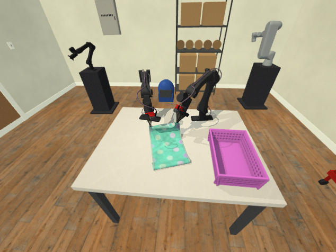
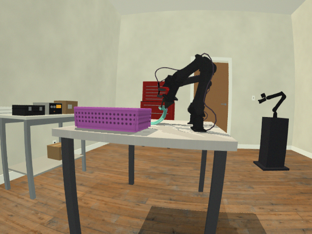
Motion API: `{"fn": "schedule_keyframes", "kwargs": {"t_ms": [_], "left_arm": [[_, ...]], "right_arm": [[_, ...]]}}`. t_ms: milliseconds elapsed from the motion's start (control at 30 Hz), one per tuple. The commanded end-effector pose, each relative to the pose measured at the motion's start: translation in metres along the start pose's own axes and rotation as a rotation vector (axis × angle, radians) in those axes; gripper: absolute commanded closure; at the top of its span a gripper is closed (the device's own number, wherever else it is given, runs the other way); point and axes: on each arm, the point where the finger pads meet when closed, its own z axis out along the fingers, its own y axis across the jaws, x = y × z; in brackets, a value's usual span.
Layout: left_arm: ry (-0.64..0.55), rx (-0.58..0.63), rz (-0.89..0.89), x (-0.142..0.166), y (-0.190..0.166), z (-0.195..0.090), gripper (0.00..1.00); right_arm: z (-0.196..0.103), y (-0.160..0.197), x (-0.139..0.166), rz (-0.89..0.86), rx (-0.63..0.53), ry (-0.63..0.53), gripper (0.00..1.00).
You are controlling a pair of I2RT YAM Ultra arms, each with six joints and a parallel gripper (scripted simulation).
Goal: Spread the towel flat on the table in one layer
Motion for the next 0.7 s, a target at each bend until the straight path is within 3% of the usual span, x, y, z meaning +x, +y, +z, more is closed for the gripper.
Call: {"fn": "schedule_keyframes", "kwargs": {"t_ms": [0,33,67,133,167,233,267,400,433,500,533,600,633,667], "left_arm": [[-0.041,0.01,0.033,0.008,-0.012,0.003,1.0],[-0.041,0.01,0.034,0.008,-0.012,0.003,1.0],[-0.041,0.032,0.064,0.02,-0.024,0.01,1.0],[-0.041,0.032,0.065,0.02,-0.024,0.01,1.0],[-0.041,0.054,0.095,0.032,-0.035,0.018,1.0],[-0.041,0.054,0.095,0.032,-0.035,0.018,1.0],[-0.04,0.075,0.125,0.044,-0.045,0.025,1.0],[-0.062,0.072,0.118,0.034,-0.044,0.021,1.0],[-0.04,0.095,0.154,0.055,-0.055,0.031,1.0],[-0.039,0.095,0.155,0.055,-0.055,0.032,1.0],[-0.004,0.111,0.184,0.072,-0.063,0.044,1.0],[-0.004,0.113,0.184,0.072,-0.064,0.044,1.0],[-0.004,0.129,0.209,0.081,-0.072,0.049,1.0],[-0.003,0.132,0.209,0.081,-0.072,0.049,1.0]], "right_arm": [[0.001,-0.011,0.012,0.008,0.04,-0.053,1.0],[0.001,-0.011,0.012,0.008,0.04,-0.053,1.0],[0.005,-0.012,0.031,0.012,0.042,-0.053,1.0],[0.005,-0.012,0.031,0.012,0.042,-0.053,1.0],[0.009,-0.013,0.048,0.016,0.045,-0.053,1.0],[0.009,-0.013,0.048,0.016,0.045,-0.053,1.0],[0.013,-0.014,0.065,0.02,0.048,-0.052,1.0],[0.013,-0.014,0.065,0.021,0.048,-0.052,1.0],[0.017,-0.014,0.087,0.028,0.05,0.035,1.0],[0.013,-0.015,0.08,0.027,0.05,0.017,1.0],[0.02,-0.015,0.097,0.034,0.051,0.117,1.0],[0.02,-0.015,0.097,0.034,0.051,0.118,1.0],[0.025,-0.016,0.119,0.041,0.051,0.2,1.0],[0.025,-0.016,0.119,0.041,0.051,0.2,1.0]]}}
